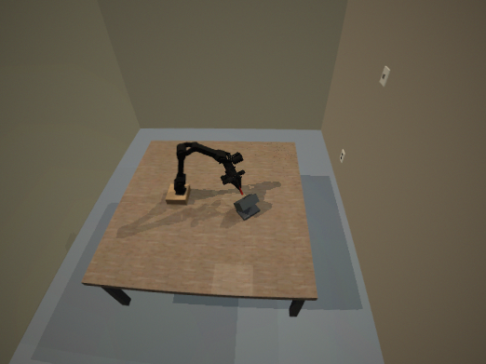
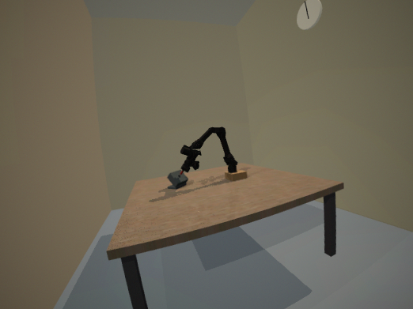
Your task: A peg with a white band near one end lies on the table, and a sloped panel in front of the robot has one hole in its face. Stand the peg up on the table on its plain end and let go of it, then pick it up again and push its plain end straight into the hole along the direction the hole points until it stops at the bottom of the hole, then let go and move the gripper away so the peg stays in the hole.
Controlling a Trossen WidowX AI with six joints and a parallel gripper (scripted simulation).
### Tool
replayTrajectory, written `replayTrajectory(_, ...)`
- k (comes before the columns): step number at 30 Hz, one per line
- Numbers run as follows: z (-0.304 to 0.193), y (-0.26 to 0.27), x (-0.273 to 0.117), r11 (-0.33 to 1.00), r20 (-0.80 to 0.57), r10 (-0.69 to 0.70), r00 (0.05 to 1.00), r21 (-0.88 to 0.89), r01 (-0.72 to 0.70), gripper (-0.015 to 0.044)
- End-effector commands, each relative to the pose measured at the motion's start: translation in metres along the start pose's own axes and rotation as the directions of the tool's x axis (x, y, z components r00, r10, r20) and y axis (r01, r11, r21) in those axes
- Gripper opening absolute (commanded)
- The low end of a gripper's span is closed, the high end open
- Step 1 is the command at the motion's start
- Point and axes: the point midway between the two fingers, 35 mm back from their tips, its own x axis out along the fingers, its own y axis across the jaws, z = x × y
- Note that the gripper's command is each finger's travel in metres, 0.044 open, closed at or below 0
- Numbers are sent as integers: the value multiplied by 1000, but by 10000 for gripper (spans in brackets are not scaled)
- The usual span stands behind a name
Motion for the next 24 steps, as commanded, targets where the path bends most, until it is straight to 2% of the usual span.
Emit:
replayTrajectory(1,0,1,4,1000,-1,4,1000,-3,-4,0)
replayTrajectory(12,0,1,20,1000,-2,4,1000,-2,-4,0)
replayTrajectory(24,-1,1,16,1000,-5,7,1000,2,-7,0)
